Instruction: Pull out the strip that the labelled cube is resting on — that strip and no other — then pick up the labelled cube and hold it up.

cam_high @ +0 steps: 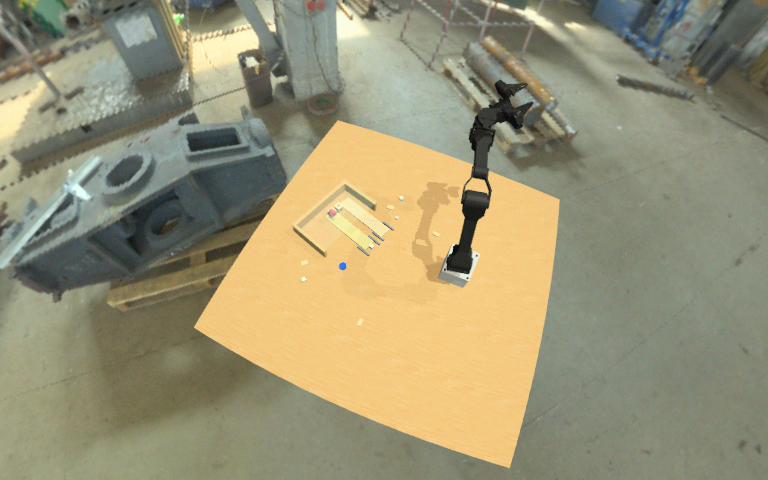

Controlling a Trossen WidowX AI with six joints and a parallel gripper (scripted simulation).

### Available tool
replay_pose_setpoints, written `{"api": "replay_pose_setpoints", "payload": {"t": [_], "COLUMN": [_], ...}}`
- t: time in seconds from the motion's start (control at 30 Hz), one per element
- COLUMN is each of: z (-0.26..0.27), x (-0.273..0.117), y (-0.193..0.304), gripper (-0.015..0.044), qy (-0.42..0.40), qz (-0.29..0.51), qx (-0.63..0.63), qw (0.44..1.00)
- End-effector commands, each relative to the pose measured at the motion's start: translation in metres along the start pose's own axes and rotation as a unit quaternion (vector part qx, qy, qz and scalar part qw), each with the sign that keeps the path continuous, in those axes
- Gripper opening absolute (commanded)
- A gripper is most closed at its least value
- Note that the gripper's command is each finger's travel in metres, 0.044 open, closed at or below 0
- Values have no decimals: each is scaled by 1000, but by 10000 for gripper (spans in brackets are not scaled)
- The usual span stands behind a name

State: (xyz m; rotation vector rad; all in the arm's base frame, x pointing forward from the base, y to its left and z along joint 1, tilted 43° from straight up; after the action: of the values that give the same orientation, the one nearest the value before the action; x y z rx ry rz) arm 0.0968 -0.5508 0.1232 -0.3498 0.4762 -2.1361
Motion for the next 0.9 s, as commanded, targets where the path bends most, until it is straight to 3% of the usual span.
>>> {"api": "replay_pose_setpoints", "payload": {"t": [0.0, 0.2, 0.4, 0.63, 0.87], "z": [1, 25, 42, 47, 37], "x": [-2, -55, -125, -212, -299], "y": [1, 23, 37, 36, 16], "gripper": [400, 400, 400, 400, 400], "qy": [-2, -53, -117, -193, -265], "qz": [4, 149, 307, 475, 621], "qx": [-2, -66, -129, -186, -221], "qw": [1000, 985, 936, 838, 703]}}
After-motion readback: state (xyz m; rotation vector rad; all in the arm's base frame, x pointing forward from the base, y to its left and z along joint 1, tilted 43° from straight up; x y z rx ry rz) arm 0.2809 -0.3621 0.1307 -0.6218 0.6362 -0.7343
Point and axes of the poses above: the point midway between the two fingers, 35 mm back from their tips, its own x axis out along the fingers, its own z axis across the jaws, y = z × x, the point moved 8 cm from there along -x, back along the fingers, and after that the axes turned 14 degrees about x, right-handed, at the moved point
